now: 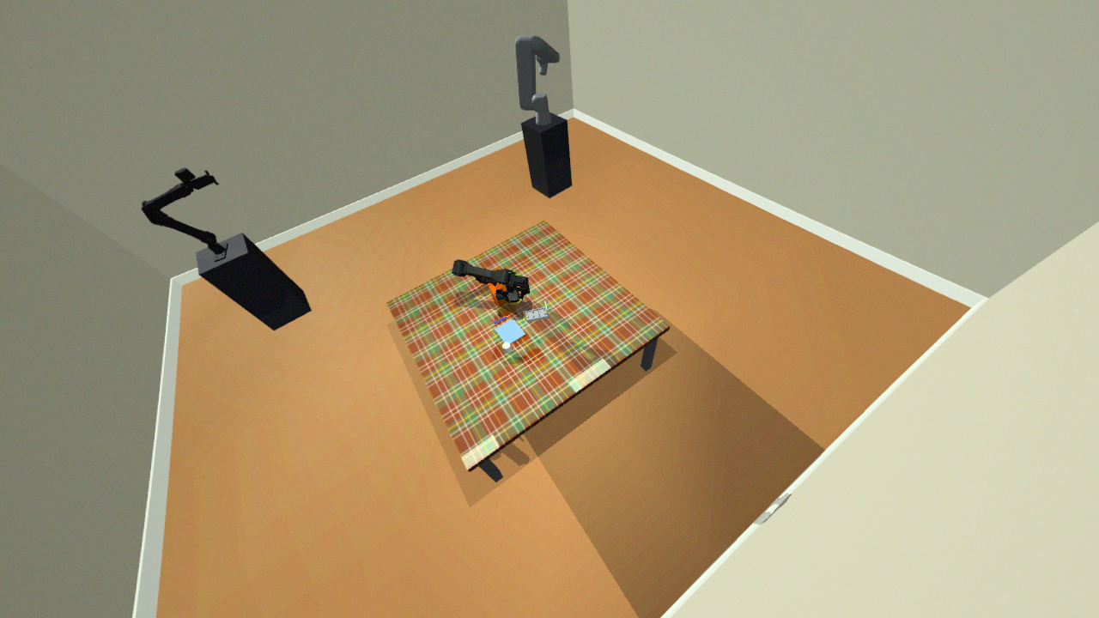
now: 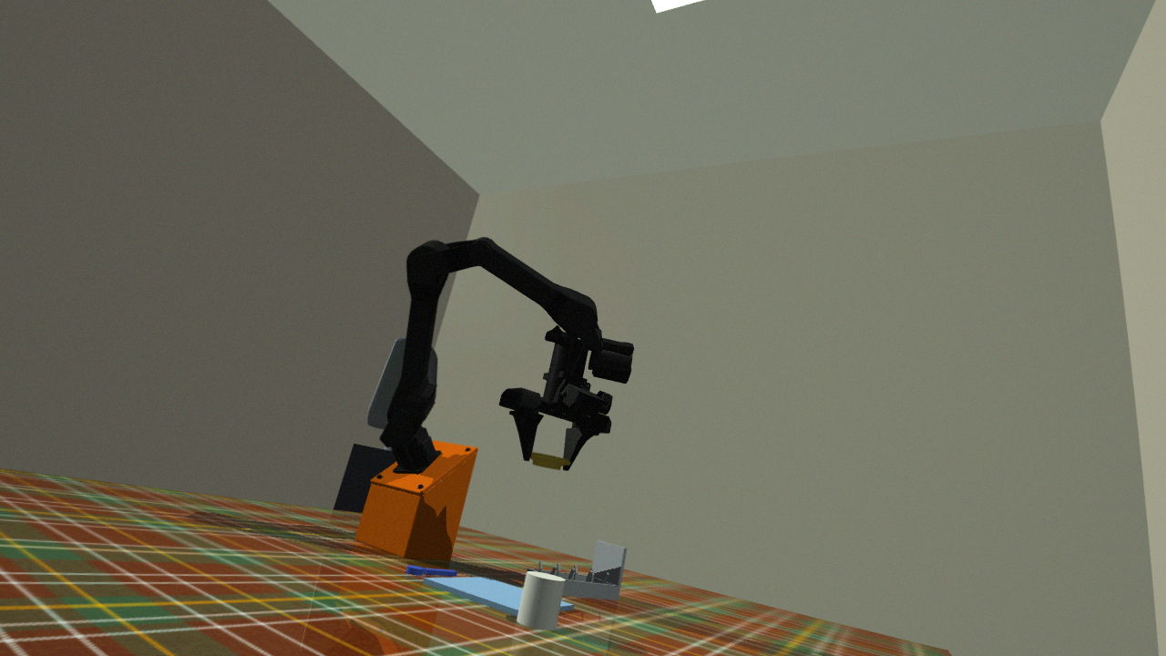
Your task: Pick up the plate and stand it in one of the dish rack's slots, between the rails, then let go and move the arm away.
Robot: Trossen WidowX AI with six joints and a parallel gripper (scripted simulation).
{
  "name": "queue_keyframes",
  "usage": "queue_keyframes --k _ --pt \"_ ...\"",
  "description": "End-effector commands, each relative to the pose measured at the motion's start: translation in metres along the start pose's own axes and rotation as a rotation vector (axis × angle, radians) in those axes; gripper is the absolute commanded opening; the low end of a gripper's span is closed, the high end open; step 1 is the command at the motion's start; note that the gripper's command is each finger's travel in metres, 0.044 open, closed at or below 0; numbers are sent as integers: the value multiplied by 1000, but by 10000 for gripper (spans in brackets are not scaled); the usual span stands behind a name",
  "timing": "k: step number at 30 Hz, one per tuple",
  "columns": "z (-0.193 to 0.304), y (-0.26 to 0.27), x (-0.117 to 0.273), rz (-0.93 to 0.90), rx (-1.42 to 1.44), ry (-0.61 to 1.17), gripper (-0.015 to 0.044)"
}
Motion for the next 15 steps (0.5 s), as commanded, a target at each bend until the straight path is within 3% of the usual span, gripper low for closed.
queue_keyframes --k 1,15 --pt "2 0 -7 -7 37 42 0" --pt "3 0 -47 -137 296 259 0"
Point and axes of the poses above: the point midway between the two fingers, 35 mm back from their tips, its own x axis back along the fingers, its own y axis across the jaws, z = x × y, the point moved 4 cm from there along x, back along the fingers, and after that the axes turned 13 degrees about -x, right-handed, at the moved point
